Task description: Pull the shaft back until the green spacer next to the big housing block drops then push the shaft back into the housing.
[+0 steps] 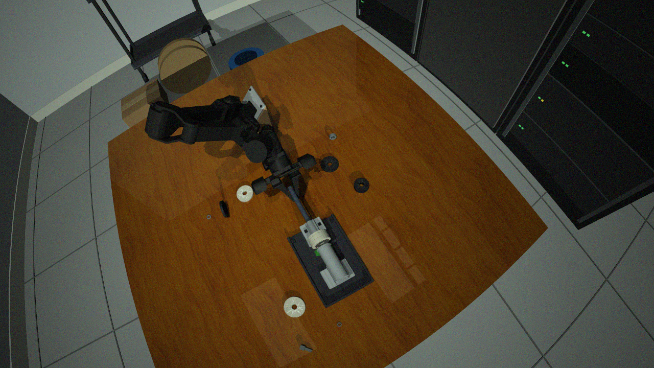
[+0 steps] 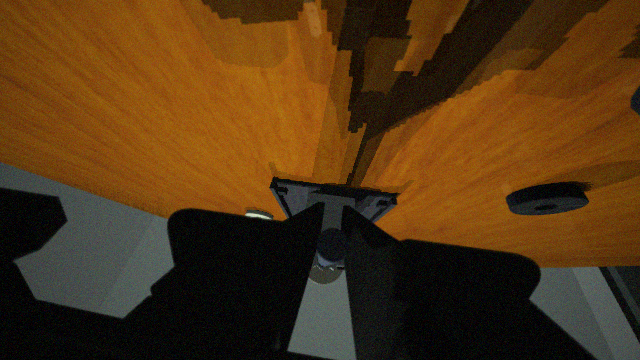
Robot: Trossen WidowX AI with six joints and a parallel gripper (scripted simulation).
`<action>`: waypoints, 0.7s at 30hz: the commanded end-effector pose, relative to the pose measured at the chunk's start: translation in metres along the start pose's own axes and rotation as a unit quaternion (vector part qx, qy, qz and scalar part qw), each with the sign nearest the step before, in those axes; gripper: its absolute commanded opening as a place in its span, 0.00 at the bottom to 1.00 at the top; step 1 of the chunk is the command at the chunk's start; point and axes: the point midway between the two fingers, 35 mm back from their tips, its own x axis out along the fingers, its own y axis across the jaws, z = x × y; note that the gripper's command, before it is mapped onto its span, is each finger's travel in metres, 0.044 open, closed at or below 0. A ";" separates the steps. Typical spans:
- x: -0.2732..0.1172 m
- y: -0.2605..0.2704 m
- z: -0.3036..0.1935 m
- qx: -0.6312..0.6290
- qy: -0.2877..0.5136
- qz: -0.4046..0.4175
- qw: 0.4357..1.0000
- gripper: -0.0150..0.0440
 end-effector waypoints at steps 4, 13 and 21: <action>0.000 0.000 0.000 0.000 0.000 0.000 1.000 0.25; 0.002 0.000 -0.002 0.000 0.000 0.000 1.000 0.25; 0.003 0.000 -0.005 0.001 0.000 0.000 1.000 0.25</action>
